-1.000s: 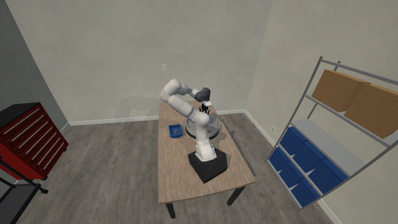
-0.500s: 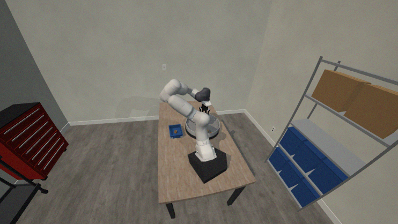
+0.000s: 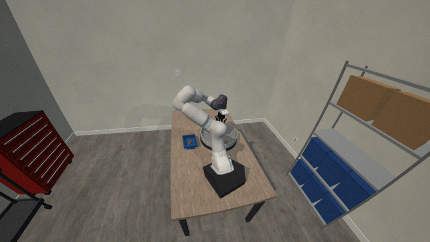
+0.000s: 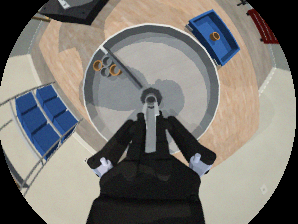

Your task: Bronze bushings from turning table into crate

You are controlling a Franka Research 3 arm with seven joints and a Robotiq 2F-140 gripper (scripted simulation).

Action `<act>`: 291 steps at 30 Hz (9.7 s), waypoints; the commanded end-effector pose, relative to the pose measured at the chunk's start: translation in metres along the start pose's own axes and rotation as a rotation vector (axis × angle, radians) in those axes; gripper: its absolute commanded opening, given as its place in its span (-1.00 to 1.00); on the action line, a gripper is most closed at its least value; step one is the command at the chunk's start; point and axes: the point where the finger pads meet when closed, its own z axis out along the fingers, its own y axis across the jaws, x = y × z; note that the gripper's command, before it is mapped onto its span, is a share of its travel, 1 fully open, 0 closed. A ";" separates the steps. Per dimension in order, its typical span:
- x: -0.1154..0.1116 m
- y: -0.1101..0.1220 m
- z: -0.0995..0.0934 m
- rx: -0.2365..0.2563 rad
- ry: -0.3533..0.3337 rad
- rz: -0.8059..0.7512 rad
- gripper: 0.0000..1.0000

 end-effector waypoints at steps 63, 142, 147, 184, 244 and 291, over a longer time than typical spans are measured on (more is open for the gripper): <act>0.046 -0.071 -0.004 -0.351 -0.142 -0.626 -0.87; 0.097 -0.105 -0.002 -0.420 -0.605 -1.125 -0.87; 0.097 -0.105 -0.002 -0.420 -0.605 -1.125 -0.87; 0.095 -0.105 -0.002 -0.421 -0.605 -1.125 -0.87; 0.095 -0.104 0.020 -0.421 -0.605 -1.125 -0.87; 0.096 -0.106 0.021 -0.421 -0.605 -1.125 -0.87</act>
